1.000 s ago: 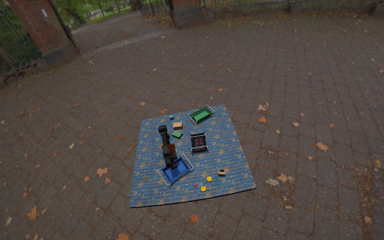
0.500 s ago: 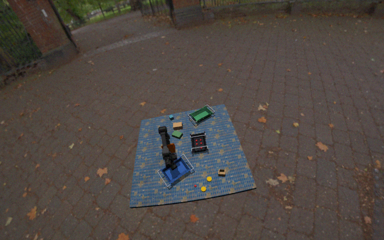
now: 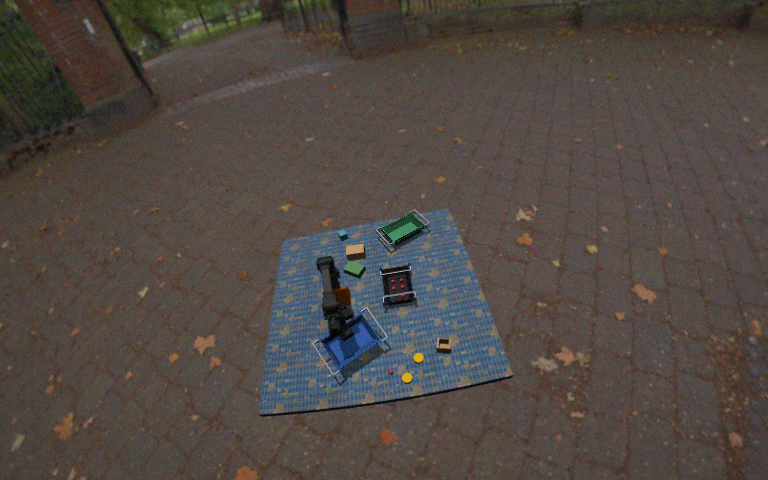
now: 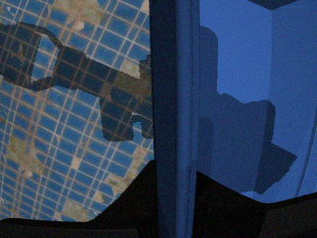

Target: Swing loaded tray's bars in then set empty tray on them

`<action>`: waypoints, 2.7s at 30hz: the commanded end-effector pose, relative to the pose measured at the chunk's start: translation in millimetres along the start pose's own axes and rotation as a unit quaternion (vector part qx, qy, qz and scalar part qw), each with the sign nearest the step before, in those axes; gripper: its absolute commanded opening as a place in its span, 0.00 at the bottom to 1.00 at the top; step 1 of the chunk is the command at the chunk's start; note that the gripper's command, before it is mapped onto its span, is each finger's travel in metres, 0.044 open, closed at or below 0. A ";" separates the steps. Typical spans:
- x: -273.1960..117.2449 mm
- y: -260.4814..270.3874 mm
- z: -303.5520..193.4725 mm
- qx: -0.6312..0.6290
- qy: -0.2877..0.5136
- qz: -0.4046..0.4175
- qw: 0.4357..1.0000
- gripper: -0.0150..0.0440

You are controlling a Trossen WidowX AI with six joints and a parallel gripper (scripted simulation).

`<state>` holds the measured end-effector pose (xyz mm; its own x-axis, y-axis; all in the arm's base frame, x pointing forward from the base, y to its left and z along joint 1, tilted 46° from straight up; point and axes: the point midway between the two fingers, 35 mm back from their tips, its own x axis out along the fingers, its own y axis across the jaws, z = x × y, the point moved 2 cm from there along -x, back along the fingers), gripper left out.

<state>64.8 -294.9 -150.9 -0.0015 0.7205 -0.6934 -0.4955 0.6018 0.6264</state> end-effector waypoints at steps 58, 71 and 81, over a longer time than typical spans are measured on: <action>-64.2 -5.5 126.5 -0.150 0.023 -0.035 0.988 0.25; -66.9 14.1 202.1 -0.238 0.025 -0.038 0.970 0.25; -62.7 37.8 257.3 -0.307 0.024 -0.036 0.951 0.25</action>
<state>258.6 -238.4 -6.9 0.0000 0.6632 -0.7484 -0.8872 0.3453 0.3060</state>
